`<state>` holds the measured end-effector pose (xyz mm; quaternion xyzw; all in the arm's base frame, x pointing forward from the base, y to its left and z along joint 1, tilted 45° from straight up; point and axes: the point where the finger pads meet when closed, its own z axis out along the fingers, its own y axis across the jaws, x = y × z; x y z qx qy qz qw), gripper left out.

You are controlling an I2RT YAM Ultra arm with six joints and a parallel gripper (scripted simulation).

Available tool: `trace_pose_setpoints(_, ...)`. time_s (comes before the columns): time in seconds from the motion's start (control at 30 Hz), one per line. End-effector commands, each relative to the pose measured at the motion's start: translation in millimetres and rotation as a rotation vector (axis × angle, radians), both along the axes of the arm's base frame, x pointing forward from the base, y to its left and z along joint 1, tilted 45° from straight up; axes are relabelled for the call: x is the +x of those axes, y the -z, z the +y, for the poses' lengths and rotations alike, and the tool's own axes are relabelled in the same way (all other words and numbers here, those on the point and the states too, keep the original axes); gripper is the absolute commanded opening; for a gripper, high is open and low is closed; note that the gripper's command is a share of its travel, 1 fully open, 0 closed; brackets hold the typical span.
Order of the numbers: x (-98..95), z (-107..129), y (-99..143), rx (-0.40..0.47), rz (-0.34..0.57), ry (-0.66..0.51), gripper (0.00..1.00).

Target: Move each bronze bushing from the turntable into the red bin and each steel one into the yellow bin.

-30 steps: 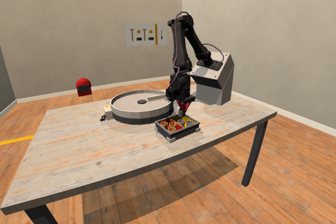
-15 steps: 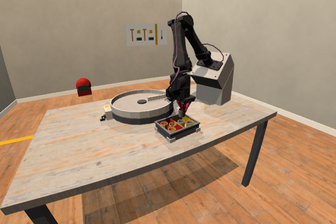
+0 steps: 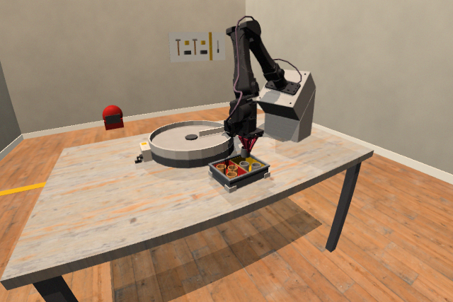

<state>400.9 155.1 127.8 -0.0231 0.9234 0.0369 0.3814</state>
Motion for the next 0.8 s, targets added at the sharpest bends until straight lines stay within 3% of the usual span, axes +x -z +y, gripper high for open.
trace_pose_setpoints(0.0, 3.5, 2.7, -13.9, 0.021, -0.037, -0.009, 0.0)
trace_pose_setpoints(0.77, 1.4, 1.3, -11.9, 0.014, -0.024, -0.007, 0.0)
